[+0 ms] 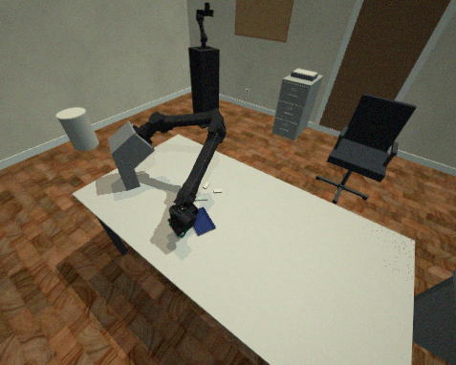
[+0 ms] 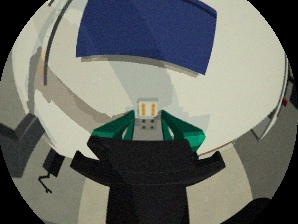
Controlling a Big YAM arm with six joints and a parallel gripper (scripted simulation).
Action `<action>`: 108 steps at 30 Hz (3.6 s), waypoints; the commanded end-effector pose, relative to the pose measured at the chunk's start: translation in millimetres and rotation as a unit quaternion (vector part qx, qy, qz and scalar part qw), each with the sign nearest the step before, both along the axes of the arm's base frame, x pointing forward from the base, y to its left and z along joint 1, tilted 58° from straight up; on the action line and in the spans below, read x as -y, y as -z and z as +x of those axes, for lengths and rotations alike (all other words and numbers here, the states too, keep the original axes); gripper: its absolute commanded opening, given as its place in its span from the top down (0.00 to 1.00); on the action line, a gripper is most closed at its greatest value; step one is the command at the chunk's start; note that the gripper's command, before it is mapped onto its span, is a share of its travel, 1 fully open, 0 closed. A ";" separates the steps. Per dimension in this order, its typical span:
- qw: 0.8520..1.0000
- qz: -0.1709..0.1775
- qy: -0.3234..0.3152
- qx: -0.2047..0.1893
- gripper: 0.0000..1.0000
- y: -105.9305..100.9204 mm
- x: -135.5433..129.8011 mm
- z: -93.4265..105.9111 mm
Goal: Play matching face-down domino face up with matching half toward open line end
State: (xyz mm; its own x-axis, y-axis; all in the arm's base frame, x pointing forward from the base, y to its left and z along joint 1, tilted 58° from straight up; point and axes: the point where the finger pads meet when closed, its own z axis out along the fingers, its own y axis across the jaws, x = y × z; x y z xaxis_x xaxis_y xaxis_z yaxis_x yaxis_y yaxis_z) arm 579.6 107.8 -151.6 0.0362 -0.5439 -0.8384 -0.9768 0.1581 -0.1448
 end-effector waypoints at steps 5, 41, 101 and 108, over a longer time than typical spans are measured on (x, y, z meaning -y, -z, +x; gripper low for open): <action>1.000 -0.009 0.002 0.002 0.58 9.9 -2.2 2.7; 1.000 -0.006 0.000 0.000 0.79 9.0 -3.8 1.3; 1.000 0.001 -0.001 -0.005 0.79 -13.3 28.6 -15.9; 1.000 0.000 0.008 0.007 0.79 -26.7 49.2 -16.2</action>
